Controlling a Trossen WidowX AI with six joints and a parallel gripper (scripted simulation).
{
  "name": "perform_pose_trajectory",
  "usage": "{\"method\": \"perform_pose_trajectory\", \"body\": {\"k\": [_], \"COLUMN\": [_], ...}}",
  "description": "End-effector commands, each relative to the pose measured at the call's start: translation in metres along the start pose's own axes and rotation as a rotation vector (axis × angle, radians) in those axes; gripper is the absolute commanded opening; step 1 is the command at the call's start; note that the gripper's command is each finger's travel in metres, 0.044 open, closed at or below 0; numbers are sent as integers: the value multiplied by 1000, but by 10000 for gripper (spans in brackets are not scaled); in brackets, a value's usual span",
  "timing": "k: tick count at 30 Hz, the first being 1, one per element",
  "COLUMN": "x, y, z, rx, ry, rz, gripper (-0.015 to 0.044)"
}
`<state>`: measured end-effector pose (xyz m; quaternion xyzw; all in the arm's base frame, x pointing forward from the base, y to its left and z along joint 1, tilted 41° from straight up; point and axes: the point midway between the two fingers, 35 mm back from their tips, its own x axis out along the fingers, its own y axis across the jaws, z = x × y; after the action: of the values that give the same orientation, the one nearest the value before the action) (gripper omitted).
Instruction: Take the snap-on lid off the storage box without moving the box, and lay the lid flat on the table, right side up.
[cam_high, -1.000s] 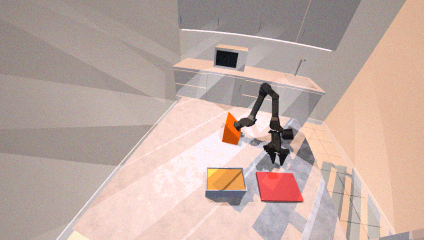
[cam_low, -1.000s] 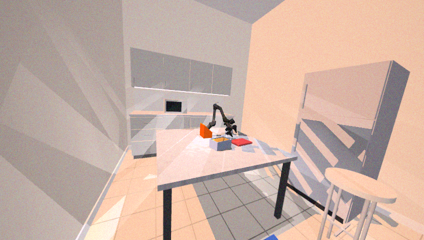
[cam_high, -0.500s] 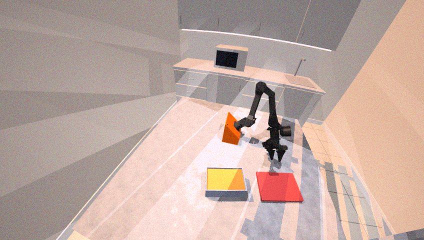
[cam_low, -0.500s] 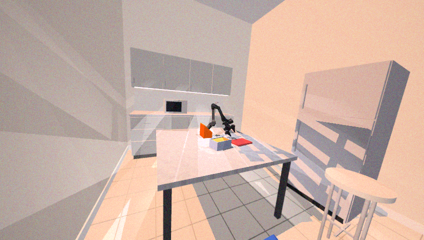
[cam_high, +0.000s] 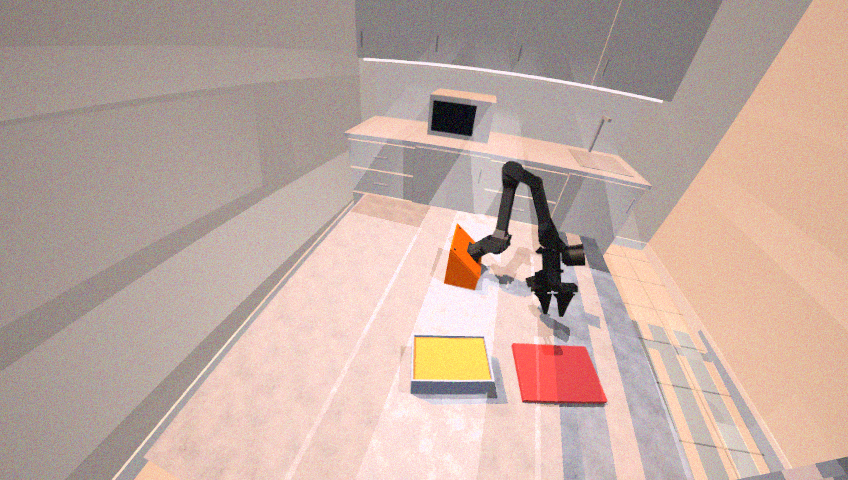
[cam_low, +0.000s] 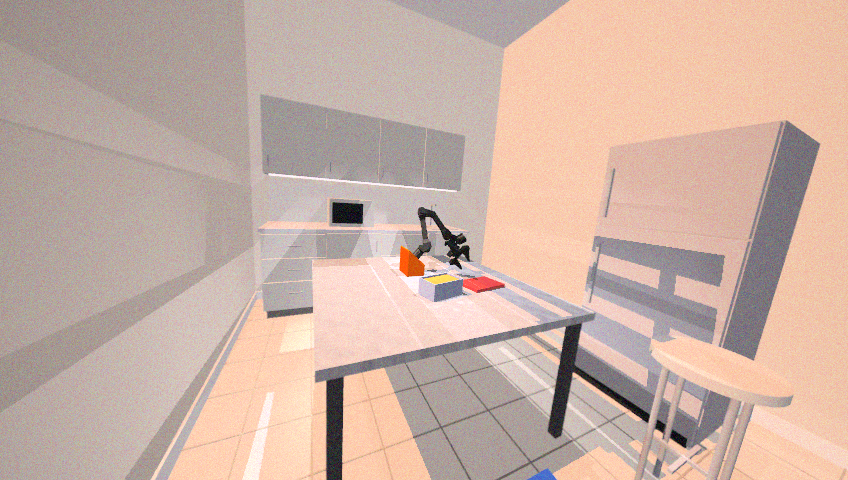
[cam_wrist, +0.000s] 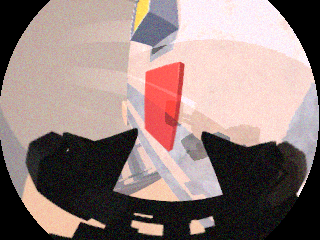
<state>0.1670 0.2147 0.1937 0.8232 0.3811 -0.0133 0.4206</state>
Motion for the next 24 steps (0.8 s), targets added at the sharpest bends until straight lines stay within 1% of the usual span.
{"method": "perform_pose_trajectory", "body": {"k": [1, 24], "x": [-7, -47], "y": [4, 27], "z": [-1, -1], "rx": [-1, -2], "ry": [5, 5], "rz": [-3, -3], "gripper": [440, 440]}}
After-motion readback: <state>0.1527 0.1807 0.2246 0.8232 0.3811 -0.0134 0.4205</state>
